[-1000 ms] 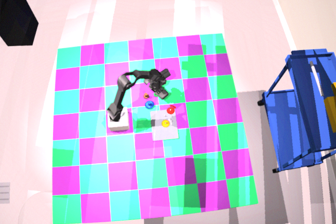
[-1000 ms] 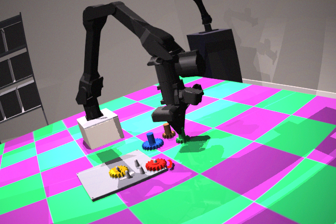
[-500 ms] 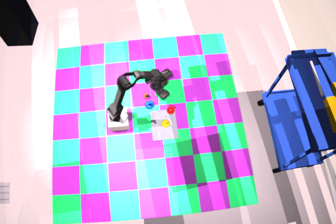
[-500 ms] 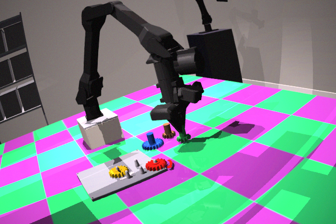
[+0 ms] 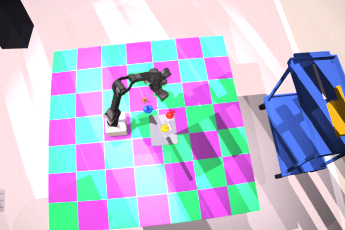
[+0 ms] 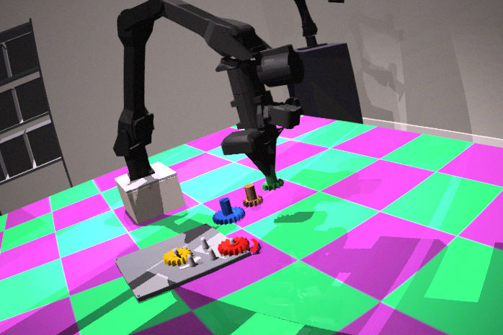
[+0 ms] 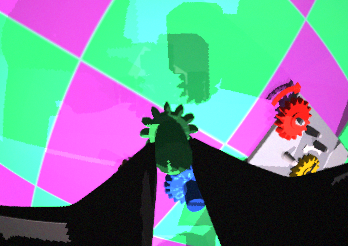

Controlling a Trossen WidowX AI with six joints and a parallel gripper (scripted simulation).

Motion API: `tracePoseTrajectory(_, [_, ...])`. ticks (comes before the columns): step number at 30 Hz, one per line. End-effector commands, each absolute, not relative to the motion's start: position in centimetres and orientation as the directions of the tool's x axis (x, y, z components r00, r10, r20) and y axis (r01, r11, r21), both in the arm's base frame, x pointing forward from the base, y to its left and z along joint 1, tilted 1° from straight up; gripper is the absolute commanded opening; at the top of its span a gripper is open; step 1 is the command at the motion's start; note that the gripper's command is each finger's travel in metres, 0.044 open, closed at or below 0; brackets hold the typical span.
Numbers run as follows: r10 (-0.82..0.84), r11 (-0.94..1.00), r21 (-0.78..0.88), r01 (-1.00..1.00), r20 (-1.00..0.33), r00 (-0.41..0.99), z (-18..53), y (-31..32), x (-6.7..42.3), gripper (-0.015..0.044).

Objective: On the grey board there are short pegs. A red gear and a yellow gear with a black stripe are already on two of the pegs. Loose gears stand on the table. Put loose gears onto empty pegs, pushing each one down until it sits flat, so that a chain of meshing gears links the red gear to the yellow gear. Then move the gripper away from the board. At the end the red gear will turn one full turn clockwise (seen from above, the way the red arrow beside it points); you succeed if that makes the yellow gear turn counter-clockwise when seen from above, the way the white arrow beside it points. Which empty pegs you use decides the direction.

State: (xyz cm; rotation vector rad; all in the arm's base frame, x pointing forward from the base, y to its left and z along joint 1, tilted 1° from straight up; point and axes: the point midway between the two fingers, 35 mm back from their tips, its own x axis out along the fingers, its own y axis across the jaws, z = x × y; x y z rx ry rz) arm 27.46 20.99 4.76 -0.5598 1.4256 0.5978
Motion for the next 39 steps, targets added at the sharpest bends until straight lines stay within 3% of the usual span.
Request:
tracePoseTrajectory(1, [0.046,0.728,-0.003,-0.685,-0.997,0.053,6.3,21.0,27.4,0.0])
tracePoseTrajectory(25, [0.028,0.705,-0.008,-0.709,-0.999,0.039,13.6,20.2,25.7,0.0])
tracePoseTrajectory(39, [0.024,0.702,-0.01,-0.712,-0.999,0.038,13.1,18.9,27.1,0.0])
